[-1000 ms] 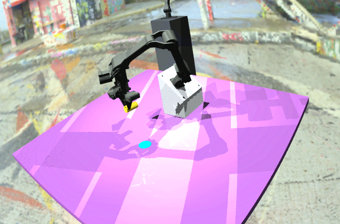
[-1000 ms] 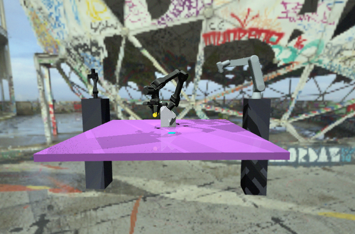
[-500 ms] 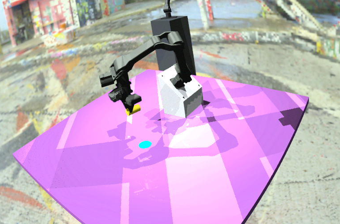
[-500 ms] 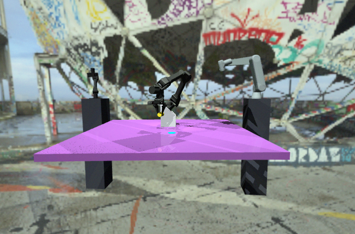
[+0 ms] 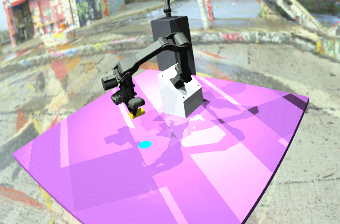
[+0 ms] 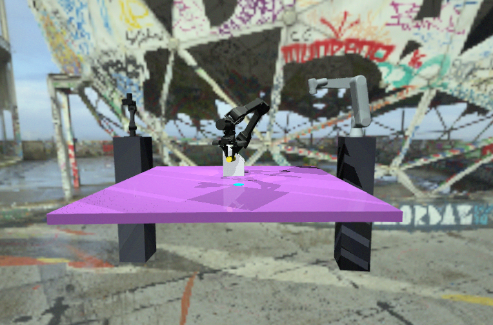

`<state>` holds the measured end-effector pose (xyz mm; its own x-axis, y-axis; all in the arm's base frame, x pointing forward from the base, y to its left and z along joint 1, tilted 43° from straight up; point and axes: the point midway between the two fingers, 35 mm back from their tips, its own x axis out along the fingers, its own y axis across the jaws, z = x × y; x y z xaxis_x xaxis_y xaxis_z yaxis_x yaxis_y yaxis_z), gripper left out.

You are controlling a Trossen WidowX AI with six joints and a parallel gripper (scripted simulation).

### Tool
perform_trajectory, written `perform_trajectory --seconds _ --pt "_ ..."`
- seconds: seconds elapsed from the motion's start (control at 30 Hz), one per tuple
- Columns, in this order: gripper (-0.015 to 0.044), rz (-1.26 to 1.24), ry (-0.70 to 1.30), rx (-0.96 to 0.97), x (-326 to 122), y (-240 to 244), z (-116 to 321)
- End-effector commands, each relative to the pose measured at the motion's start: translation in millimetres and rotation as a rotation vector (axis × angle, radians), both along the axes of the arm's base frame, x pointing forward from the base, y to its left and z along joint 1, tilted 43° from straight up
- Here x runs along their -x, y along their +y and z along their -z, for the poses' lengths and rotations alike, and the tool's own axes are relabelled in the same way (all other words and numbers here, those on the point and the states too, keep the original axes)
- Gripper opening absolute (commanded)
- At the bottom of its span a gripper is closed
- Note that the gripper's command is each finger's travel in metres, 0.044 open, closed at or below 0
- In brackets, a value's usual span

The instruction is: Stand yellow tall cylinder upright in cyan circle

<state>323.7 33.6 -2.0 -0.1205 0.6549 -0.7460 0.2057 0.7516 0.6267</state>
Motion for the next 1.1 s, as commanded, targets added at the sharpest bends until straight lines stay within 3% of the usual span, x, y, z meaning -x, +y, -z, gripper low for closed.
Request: perform_trajectory --seconds 0.0,0.4,1.07 --pt "0.0105 0.021 0.007 -0.005 -5 9 -12" --pt "0.0105 0.053 0.043 -0.011 -8 35 -35" --pt "0.0105 0.043 -0.012 0.089 -8 38 -12"
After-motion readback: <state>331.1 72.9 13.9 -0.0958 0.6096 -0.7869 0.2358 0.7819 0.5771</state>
